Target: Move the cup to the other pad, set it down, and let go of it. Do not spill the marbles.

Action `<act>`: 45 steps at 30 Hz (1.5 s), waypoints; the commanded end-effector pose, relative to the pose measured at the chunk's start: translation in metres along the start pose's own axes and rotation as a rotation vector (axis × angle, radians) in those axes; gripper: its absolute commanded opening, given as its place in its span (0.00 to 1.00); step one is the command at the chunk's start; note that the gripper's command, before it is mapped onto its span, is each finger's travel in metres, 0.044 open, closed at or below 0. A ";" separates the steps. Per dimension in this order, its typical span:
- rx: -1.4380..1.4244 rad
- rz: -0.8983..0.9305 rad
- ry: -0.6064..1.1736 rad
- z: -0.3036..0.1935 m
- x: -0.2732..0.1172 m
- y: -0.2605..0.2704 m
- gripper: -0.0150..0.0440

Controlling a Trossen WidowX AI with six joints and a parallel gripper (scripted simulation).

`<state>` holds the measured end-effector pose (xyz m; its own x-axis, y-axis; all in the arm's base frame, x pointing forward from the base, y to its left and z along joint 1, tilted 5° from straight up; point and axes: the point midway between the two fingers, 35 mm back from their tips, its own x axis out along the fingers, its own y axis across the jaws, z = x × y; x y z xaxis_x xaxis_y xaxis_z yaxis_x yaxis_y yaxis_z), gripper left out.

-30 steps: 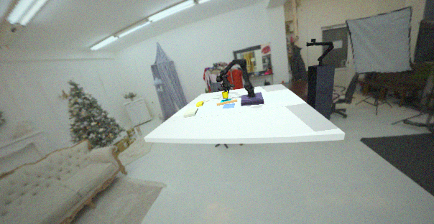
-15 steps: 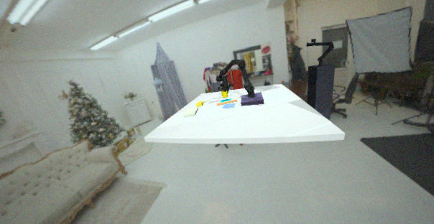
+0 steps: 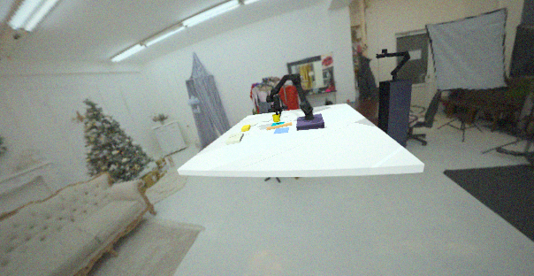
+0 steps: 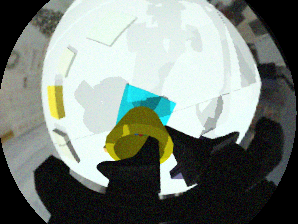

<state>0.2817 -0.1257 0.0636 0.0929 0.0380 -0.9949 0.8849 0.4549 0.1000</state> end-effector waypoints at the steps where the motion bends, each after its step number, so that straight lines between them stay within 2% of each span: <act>1: -0.001 -0.005 0.012 -0.002 0.010 -0.002 0.25; 11: -0.001 -0.005 0.013 -0.003 0.025 -0.002 0.25; 30: -0.003 -0.003 0.005 -0.001 0.023 -0.001 0.25; 36: -0.003 -0.003 0.005 -0.001 0.023 -0.001 0.50; 45: -0.003 -0.003 0.005 -0.001 0.020 -0.001 0.50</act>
<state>0.2820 -0.1246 0.0410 0.0864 0.0414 -0.9954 0.8839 0.4578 0.0957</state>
